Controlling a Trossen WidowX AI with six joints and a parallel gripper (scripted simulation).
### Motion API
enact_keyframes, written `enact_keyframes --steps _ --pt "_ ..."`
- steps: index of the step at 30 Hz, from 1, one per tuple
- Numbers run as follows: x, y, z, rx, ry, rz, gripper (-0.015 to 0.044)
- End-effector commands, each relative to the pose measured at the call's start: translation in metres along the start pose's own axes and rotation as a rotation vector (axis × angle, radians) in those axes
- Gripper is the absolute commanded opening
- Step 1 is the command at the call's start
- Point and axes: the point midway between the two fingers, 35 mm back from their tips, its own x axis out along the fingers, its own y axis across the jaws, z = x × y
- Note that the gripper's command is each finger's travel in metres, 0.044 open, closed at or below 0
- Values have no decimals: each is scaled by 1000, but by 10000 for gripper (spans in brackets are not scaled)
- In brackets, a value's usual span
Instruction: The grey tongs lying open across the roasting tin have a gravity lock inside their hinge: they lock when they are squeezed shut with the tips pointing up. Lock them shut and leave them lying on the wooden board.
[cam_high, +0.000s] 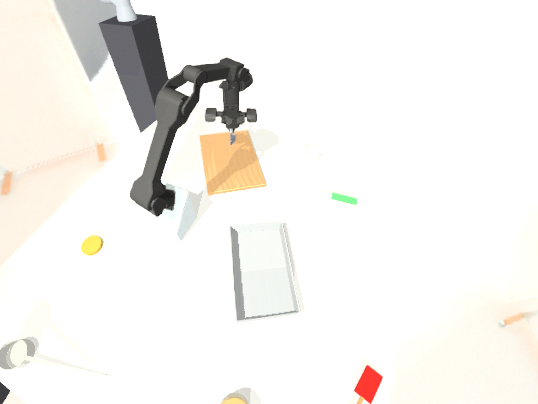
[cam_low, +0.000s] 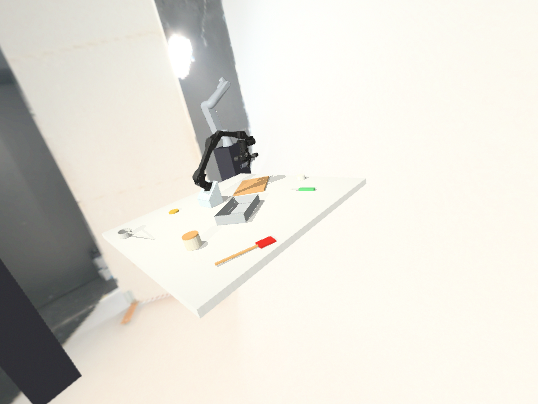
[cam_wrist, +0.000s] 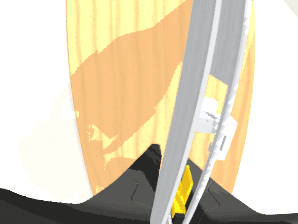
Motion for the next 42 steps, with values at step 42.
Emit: enact_keyframes --steps 42 --pt "31 6 -28 108 495 -64 -150"
